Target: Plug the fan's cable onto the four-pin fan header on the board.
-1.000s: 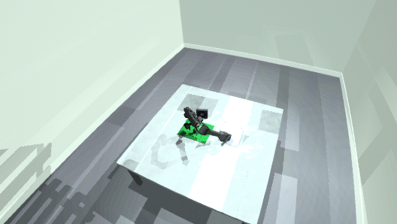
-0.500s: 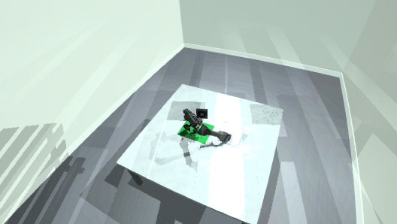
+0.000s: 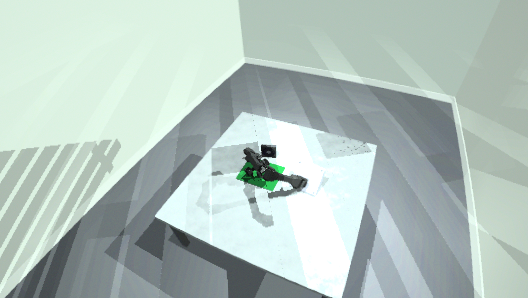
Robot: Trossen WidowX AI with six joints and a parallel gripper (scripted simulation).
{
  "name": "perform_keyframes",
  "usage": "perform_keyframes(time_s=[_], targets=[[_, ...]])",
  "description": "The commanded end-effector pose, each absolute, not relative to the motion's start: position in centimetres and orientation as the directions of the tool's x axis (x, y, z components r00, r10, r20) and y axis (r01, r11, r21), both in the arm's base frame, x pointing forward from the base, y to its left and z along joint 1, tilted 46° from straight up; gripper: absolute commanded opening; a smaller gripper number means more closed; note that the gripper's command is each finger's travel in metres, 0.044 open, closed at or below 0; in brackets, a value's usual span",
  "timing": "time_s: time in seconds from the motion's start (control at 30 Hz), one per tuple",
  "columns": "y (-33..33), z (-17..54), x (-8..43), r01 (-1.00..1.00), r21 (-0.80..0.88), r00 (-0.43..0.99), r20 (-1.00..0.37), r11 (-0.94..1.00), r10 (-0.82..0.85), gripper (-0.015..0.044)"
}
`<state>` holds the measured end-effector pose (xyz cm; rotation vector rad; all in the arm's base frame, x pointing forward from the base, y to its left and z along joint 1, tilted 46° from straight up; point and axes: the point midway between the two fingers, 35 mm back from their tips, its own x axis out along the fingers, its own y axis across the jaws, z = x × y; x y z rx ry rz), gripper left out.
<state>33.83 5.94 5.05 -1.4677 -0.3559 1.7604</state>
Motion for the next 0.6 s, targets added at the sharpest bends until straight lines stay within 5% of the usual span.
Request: perform_keyframes(time_s=[0.0, 0.1, 0.57], targets=[[6.17, 4.69, 33.59, -0.403, -0.658, -0.012, -0.691, -0.636, 0.722, 0.044], [6.17, 4.69, 33.59, -0.403, -0.658, -0.012, -0.691, -0.636, 0.722, 0.044], [6.08, 4.89, 33.78, -0.394, -0.659, -0.008, -0.694, -0.641, 0.72, 0.0072]])
